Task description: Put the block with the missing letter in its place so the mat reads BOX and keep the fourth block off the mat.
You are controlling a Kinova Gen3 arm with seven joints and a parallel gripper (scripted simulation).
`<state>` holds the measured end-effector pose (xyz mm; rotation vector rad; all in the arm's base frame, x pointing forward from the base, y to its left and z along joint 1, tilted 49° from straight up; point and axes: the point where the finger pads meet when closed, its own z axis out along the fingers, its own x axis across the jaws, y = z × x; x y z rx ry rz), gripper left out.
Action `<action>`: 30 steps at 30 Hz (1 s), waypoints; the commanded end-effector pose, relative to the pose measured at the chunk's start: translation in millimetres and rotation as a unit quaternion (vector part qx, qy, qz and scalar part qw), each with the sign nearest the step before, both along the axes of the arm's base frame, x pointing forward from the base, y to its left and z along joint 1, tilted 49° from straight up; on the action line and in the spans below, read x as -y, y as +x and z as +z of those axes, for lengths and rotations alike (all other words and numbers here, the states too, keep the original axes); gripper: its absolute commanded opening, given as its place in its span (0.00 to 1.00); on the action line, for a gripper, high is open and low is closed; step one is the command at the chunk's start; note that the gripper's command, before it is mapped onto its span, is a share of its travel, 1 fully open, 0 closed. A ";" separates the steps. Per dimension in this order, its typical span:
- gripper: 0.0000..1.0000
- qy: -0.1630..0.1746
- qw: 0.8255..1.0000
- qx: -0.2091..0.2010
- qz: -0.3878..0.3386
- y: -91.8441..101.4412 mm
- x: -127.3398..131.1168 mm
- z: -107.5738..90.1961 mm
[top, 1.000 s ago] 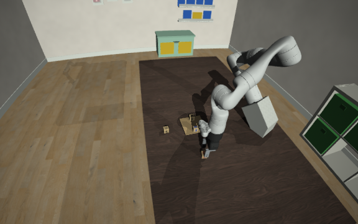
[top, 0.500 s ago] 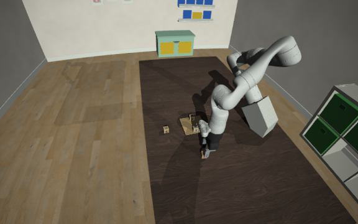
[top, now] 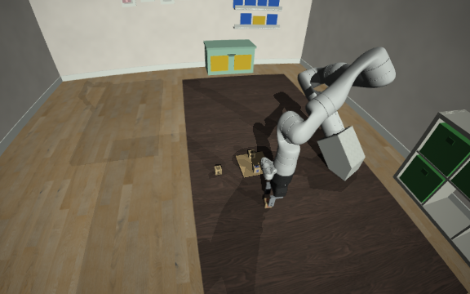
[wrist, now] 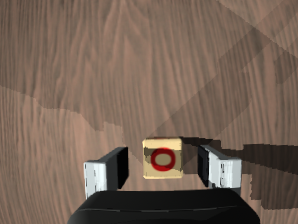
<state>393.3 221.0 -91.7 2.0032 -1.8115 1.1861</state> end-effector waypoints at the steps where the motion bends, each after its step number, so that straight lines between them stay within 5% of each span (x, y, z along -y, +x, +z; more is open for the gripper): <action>1: 1.00 0.001 1.000 0.000 0.001 -0.1 -1.2 0.4; 30: 1.00 0.001 1.000 0.000 0.001 9.7 13.0 -14.7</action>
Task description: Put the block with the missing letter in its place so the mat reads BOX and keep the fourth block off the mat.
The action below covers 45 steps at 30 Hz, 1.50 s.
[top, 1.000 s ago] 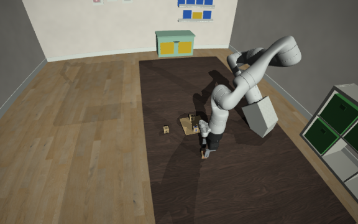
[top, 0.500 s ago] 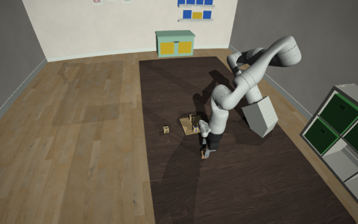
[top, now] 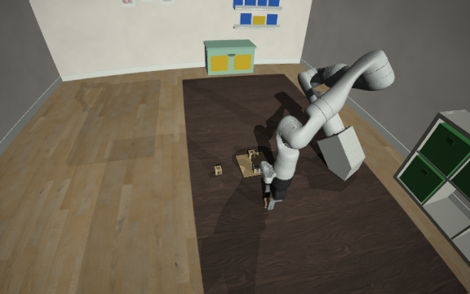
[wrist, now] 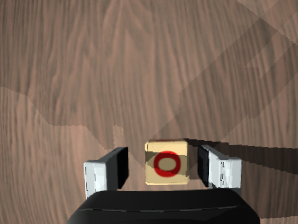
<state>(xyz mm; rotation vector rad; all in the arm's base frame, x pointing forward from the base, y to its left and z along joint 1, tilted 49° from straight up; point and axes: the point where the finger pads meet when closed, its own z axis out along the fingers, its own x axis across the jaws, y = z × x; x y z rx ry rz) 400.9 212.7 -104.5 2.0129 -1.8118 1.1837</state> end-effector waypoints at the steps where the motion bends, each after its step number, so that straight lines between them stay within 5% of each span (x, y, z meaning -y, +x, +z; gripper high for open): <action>1: 1.00 -0.002 1.000 0.000 -0.002 2.9 6.0 -3.5; 45: 1.00 -0.002 1.000 0.000 -0.002 8.0 13.4 -11.3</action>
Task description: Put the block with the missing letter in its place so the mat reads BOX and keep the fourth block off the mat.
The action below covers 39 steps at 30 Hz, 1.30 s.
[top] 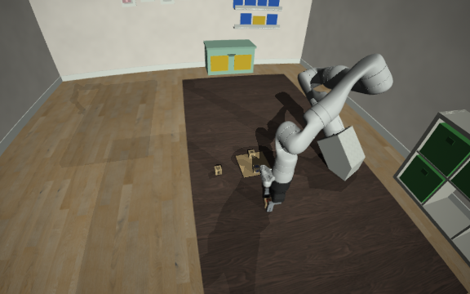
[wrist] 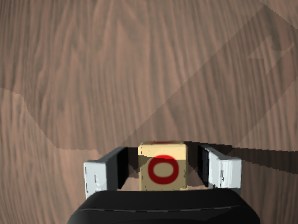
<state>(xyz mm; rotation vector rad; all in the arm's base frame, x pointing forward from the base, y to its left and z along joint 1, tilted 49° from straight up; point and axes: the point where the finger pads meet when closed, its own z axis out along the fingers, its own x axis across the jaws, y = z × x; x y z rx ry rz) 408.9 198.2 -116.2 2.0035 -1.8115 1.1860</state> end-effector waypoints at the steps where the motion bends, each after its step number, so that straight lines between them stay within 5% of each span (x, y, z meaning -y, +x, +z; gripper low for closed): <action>1: 1.00 0.001 1.000 0.000 0.001 0.0 -1.1 0.4; 4: 1.00 0.001 1.000 0.000 0.001 0.0 -1.1 0.4; 5: 0.87 0.001 1.000 0.000 0.001 0.0 -1.1 0.4; 21: 0.87 0.001 1.000 0.000 0.001 0.0 -1.1 0.4; 22: 0.57 0.001 1.000 0.000 0.001 0.0 -1.1 0.4; 39: 0.57 0.001 1.000 0.000 0.001 0.0 -1.1 0.4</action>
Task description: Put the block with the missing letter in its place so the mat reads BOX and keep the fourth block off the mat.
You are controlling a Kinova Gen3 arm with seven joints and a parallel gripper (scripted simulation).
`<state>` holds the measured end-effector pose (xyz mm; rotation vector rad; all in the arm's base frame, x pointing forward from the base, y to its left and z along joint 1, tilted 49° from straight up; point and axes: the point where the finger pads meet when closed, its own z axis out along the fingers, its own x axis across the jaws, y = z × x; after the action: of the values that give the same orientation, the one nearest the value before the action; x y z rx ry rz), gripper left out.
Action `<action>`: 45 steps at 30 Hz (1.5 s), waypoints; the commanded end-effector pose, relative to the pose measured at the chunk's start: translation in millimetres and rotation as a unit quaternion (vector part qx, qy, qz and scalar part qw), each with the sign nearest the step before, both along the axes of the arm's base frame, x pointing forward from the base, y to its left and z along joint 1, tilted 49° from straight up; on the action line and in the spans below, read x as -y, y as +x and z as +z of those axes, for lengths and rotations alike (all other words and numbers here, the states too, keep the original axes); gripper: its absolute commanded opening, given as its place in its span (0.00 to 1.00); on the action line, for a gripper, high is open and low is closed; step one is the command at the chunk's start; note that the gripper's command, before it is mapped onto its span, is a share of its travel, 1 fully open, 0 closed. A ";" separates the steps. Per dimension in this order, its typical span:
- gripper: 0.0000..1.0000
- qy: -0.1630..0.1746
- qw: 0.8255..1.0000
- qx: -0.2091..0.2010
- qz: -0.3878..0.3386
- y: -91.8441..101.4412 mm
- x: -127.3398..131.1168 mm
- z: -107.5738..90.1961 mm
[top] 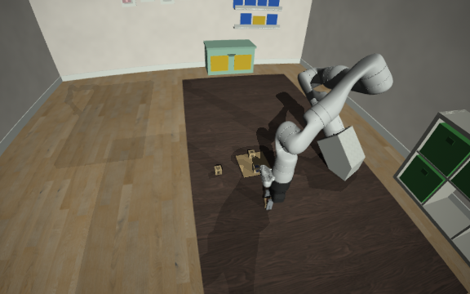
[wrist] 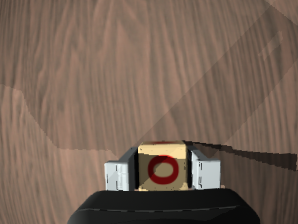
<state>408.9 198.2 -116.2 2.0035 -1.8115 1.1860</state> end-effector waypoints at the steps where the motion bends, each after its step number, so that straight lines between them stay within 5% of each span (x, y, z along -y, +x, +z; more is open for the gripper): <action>1: 0.57 0.001 1.000 0.000 0.001 0.0 -1.1 0.4; 20: 0.57 0.001 1.000 0.000 0.001 -1.6 -3.4 2.9; 36: 0.57 0.001 1.000 0.000 0.001 -38.3 -56.7 60.0; 45: 0.57 0.001 1.000 0.000 0.001 -42.5 -62.8 66.6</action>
<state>367.1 258.9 -50.3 2.0006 -1.8119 1.1871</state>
